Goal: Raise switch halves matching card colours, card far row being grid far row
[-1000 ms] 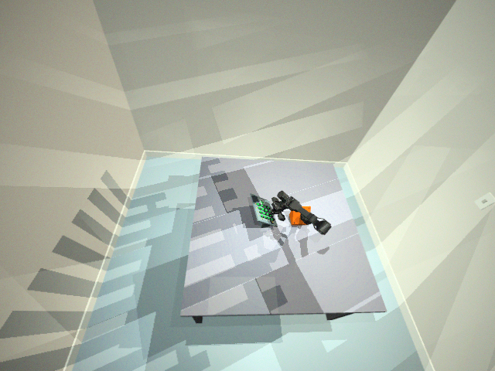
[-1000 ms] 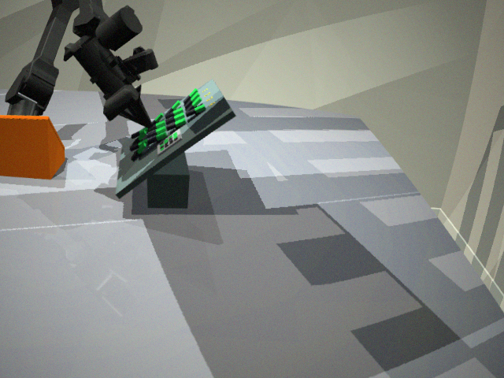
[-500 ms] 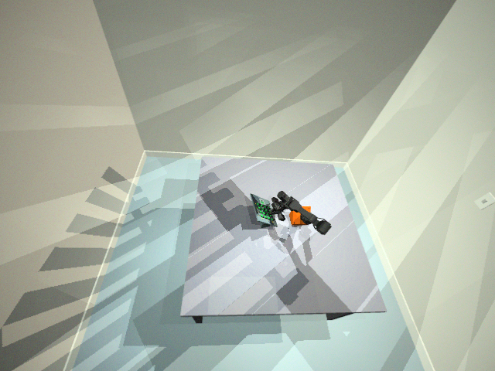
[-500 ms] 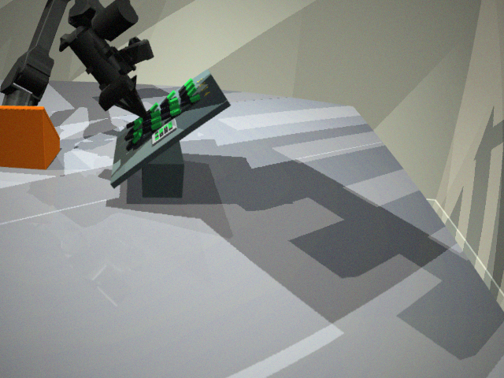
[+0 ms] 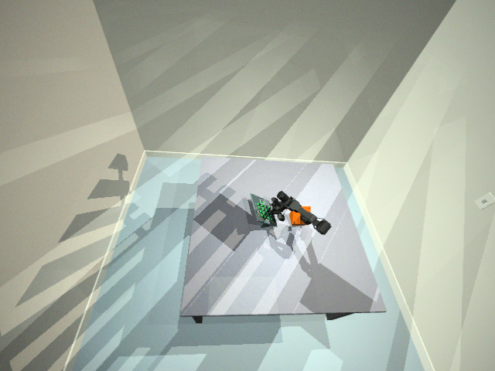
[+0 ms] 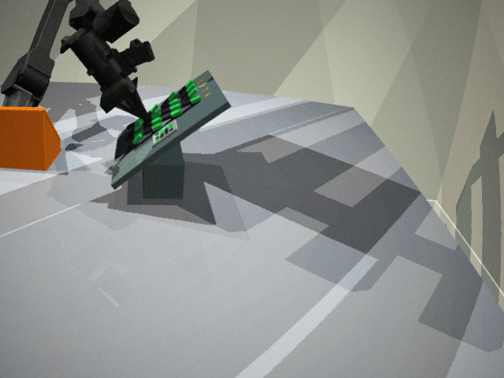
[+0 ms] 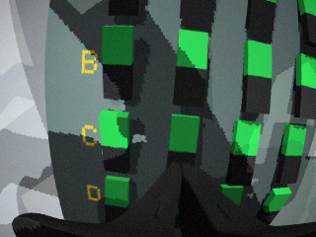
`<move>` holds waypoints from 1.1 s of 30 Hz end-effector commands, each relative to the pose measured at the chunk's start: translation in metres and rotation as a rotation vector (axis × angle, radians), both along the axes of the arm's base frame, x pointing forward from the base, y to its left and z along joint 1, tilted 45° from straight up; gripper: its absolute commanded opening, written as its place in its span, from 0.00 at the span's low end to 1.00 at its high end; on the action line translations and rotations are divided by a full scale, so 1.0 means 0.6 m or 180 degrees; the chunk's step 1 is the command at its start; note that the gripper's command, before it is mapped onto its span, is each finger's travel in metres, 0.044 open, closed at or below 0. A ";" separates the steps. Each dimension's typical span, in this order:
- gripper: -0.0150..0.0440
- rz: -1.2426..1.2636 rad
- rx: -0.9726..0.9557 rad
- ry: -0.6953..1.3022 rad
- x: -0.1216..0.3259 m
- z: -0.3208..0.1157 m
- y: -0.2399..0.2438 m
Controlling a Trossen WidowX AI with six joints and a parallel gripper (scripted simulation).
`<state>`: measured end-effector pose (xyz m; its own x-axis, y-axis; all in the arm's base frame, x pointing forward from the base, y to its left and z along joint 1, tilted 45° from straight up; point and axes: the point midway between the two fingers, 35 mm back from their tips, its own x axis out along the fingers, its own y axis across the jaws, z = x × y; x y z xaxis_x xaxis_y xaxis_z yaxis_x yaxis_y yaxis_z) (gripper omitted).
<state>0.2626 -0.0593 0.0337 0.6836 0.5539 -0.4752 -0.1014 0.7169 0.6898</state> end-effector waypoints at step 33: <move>0.25 0.0051 -0.0018 0.0077 -0.068 0.050 -0.060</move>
<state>0.2247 -0.0925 0.0584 0.6639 0.5597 -0.4959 -0.0891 0.7176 0.6907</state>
